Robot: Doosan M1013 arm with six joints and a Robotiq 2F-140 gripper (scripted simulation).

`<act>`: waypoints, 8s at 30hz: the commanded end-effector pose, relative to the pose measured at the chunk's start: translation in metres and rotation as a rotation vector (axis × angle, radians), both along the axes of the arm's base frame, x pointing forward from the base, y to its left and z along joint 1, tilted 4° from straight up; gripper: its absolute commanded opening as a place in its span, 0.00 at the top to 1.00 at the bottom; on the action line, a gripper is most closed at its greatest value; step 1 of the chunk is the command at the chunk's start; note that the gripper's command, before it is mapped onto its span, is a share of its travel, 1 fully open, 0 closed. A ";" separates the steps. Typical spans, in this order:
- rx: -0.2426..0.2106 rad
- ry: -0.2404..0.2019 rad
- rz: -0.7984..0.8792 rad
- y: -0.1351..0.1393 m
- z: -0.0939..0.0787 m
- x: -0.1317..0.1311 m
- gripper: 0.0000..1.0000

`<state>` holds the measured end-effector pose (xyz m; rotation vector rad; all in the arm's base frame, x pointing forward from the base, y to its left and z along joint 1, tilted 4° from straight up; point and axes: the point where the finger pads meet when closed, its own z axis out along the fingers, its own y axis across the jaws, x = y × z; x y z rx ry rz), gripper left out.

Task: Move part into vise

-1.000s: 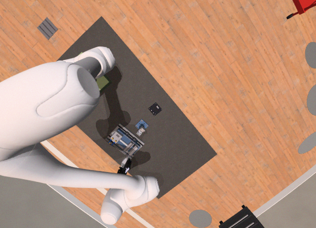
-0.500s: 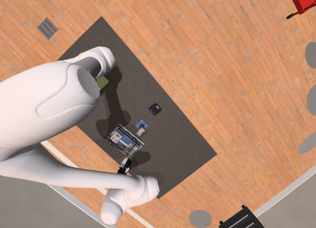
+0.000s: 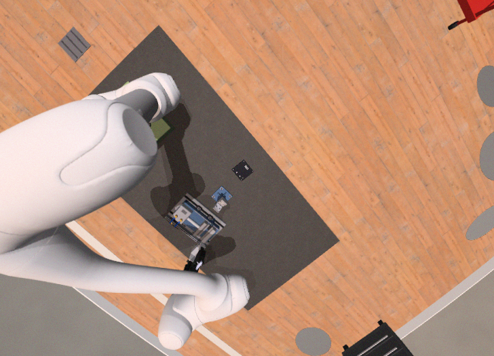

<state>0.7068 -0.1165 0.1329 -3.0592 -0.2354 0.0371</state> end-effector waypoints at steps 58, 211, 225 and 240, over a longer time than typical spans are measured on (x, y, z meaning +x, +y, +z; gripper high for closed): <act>-0.003 -0.001 0.003 0.001 -0.081 0.001 1.00; -0.003 -0.001 0.003 0.007 -0.090 -0.005 1.00; -0.003 -0.001 0.003 0.007 -0.090 -0.005 1.00; -0.003 -0.001 0.003 0.007 -0.090 -0.005 1.00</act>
